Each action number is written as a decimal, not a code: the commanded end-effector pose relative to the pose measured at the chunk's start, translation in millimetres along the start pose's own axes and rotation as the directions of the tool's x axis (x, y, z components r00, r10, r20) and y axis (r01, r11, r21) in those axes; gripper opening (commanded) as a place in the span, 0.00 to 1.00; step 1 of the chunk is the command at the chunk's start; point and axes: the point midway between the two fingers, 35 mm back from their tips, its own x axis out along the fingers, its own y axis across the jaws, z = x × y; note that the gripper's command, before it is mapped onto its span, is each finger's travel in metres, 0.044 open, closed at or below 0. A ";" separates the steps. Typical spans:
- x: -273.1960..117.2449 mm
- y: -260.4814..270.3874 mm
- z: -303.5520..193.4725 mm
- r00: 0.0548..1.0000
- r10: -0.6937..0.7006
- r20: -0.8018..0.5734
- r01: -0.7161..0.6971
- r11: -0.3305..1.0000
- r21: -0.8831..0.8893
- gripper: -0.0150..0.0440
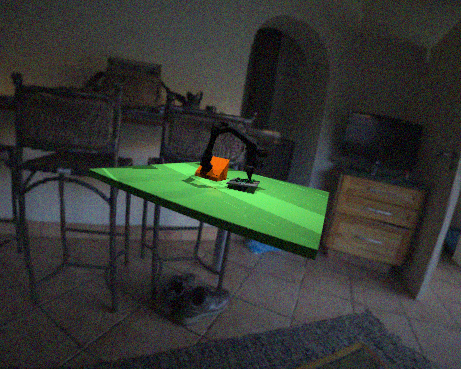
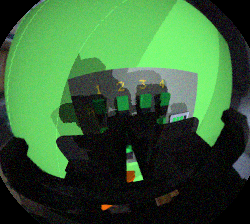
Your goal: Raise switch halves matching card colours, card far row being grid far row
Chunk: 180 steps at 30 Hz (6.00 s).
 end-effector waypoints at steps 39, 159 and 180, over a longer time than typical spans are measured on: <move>-19.2 -58.4 20.8 0.999 -0.009 -0.050 0.009 1.000 -0.002 0.25; -28.5 -28.8 -39.2 1.000 -0.006 -0.002 0.006 1.000 -0.005 0.25; -4.5 -29.2 -40.0 1.000 -0.007 -0.002 0.007 1.000 -0.005 0.25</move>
